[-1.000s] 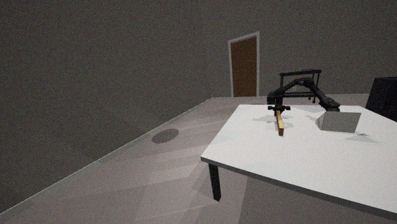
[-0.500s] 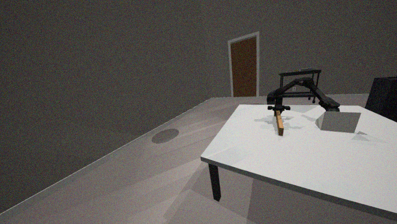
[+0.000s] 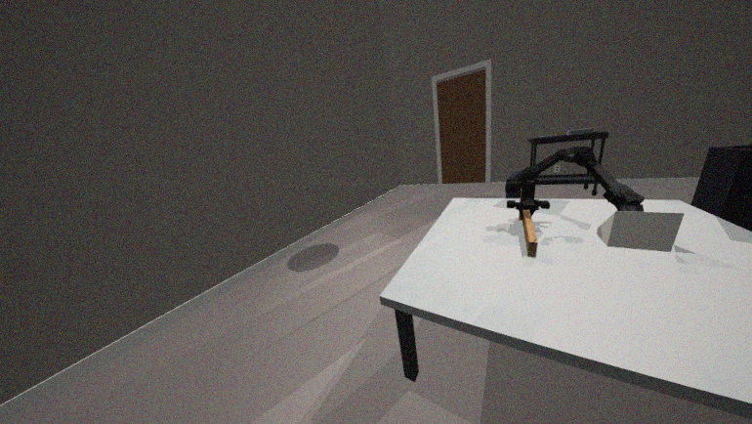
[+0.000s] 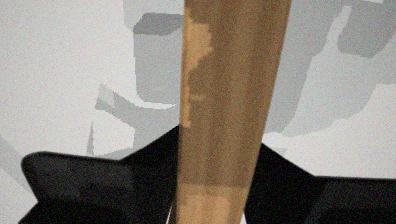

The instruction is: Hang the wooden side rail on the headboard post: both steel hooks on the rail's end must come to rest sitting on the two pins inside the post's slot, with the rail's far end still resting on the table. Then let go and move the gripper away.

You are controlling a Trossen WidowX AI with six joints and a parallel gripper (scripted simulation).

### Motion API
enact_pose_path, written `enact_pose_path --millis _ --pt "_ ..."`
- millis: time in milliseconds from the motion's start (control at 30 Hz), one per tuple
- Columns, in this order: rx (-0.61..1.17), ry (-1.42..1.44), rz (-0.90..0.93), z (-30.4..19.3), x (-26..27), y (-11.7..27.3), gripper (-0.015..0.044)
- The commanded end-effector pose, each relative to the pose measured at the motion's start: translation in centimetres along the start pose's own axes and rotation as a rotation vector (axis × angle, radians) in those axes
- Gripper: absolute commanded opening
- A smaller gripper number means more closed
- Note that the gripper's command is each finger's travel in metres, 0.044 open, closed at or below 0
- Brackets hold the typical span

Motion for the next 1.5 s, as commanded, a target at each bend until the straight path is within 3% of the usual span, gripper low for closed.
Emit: enact_pose_path --millis 0,1467 --pt "0.004 0.002 -0.006 0.04 -0.03 0.05 0.0" --pt "0.004 0.002 -0.006 0.04 -0.04 -0.68 0.0"
Point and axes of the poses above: the point midway between the two fingers, 35 mm back from their tips, its own y axis back along the fingers, its own x axis across the jaws, z = x × y, the point moved 10 cm from there along y, back along the fingers, and after that the axes turned 7 degrees about -y, right-handed, at the moved point
